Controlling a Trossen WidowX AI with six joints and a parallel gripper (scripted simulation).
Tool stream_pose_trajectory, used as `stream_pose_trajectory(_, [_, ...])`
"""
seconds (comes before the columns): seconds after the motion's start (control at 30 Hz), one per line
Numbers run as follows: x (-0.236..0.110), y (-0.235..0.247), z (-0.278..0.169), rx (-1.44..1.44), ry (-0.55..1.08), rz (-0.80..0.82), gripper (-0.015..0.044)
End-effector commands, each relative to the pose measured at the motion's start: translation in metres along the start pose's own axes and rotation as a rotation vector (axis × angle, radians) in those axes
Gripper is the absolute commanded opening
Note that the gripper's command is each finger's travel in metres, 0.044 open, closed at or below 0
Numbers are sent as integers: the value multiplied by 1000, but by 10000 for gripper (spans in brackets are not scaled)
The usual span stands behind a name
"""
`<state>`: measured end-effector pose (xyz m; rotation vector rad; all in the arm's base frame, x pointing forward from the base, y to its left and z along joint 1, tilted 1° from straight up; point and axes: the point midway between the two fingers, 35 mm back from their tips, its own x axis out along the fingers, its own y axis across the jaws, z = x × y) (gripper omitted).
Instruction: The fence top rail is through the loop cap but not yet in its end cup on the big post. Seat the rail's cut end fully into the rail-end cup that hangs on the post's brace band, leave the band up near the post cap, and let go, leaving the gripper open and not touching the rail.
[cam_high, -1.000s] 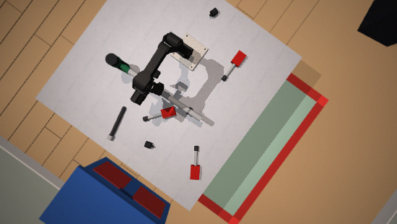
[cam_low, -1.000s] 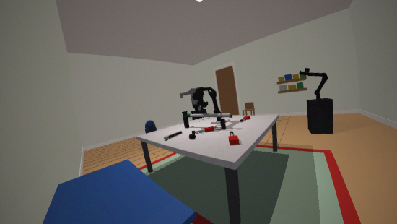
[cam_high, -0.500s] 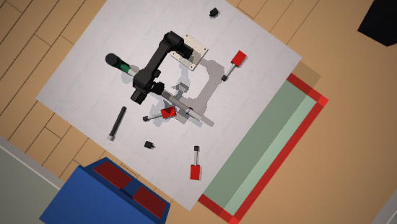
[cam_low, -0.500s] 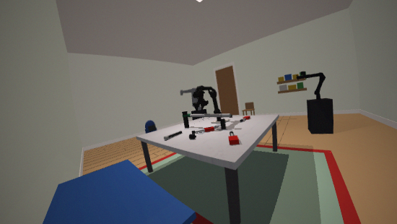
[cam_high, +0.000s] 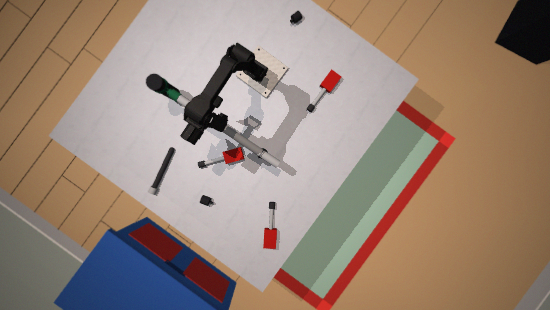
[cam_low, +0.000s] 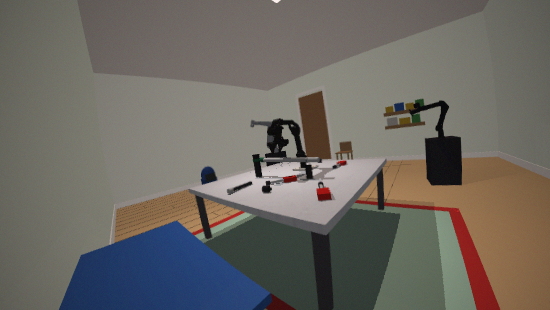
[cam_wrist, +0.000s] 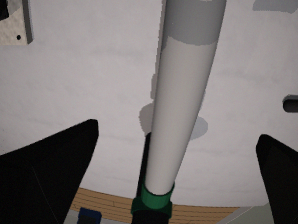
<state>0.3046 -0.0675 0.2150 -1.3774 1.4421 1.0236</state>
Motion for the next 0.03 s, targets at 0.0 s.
stream_pose_trajectory(0.0, [-2, 0, -1, -4, 3, -4, 440])
